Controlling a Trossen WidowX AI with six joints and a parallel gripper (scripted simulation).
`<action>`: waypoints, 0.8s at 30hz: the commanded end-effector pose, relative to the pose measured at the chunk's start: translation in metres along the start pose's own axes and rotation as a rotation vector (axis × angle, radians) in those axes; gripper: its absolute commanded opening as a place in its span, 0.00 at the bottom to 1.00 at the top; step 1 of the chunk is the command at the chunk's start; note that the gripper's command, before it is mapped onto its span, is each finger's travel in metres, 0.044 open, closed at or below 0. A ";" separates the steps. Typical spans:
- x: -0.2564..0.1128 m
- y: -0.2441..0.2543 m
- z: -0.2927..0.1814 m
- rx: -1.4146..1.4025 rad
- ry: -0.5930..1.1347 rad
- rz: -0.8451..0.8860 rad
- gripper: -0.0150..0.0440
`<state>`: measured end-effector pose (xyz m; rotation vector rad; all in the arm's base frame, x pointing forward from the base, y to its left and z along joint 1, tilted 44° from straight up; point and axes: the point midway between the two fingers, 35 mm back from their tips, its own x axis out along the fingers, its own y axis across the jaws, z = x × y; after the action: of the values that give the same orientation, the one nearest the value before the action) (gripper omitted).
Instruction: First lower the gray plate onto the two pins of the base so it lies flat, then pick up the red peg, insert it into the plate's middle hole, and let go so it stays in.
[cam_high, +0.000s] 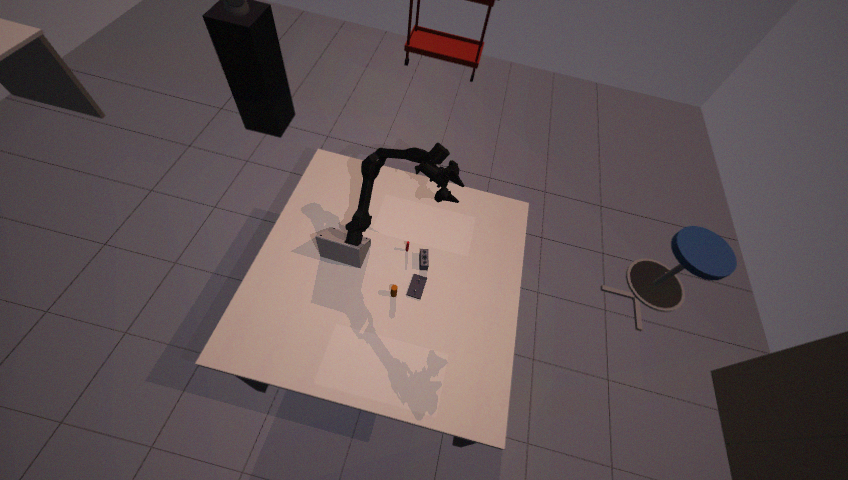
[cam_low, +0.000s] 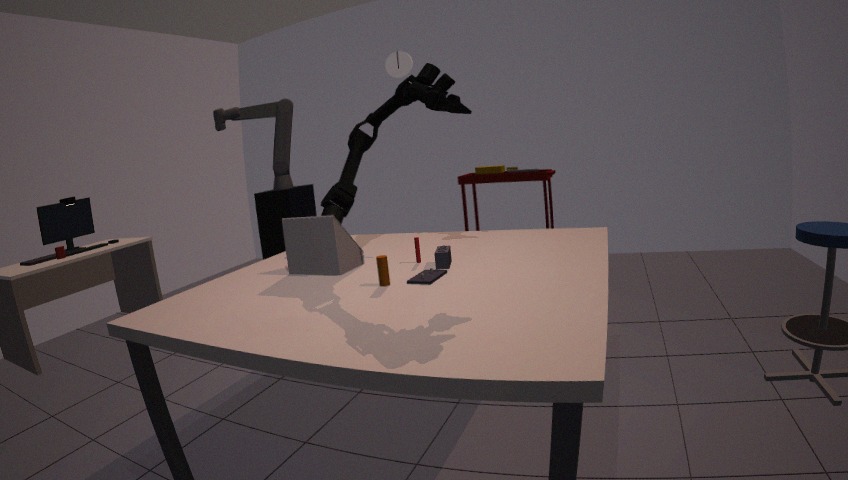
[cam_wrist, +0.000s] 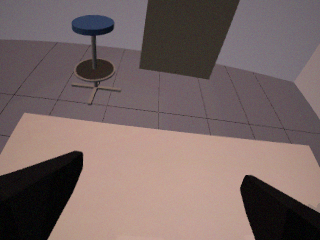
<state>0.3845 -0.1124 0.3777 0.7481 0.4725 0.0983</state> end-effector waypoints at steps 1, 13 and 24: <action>0.045 -0.028 -0.053 0.264 0.210 -0.046 1.00; 0.102 -0.085 -0.236 0.957 0.773 -0.438 1.00; 0.099 -0.095 -0.290 1.137 0.919 -0.634 1.00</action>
<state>0.3390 0.0229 0.0942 1.6013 1.6708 -0.4668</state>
